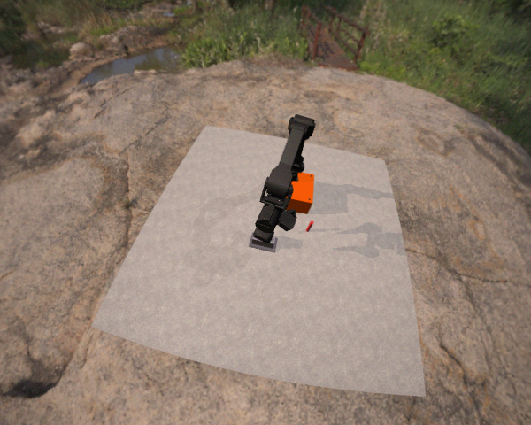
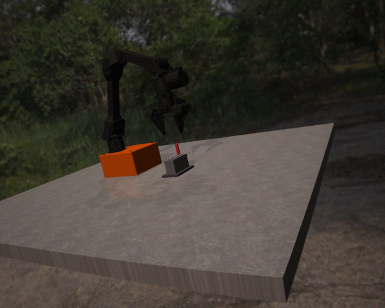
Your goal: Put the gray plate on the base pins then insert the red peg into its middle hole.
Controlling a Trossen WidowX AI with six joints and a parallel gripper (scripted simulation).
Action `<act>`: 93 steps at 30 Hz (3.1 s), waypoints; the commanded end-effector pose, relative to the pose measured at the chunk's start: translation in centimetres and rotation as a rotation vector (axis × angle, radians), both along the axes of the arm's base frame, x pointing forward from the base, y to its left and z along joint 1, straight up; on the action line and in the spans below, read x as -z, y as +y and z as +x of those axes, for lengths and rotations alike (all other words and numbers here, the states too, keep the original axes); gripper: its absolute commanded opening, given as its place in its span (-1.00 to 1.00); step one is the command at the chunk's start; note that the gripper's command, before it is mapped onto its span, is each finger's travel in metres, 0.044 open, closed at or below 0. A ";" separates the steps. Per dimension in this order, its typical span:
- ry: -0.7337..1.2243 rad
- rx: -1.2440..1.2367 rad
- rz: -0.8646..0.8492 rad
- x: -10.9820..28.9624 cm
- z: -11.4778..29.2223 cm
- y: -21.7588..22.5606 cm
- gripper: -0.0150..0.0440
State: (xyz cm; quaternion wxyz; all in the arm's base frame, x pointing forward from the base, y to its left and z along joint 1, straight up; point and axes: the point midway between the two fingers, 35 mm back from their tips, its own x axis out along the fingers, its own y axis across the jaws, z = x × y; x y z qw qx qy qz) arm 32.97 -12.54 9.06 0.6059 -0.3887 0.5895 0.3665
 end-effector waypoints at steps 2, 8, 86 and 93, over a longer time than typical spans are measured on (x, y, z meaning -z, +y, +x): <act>-0.003 0.361 0.017 -0.1 -0.3 3.8 1.00; -0.006 0.827 0.036 -0.1 -0.9 8.1 1.00; -0.009 2.419 0.088 7.5 -6.9 20.1 1.00; -0.009 2.419 0.087 8.7 -6.8 20.1 1.00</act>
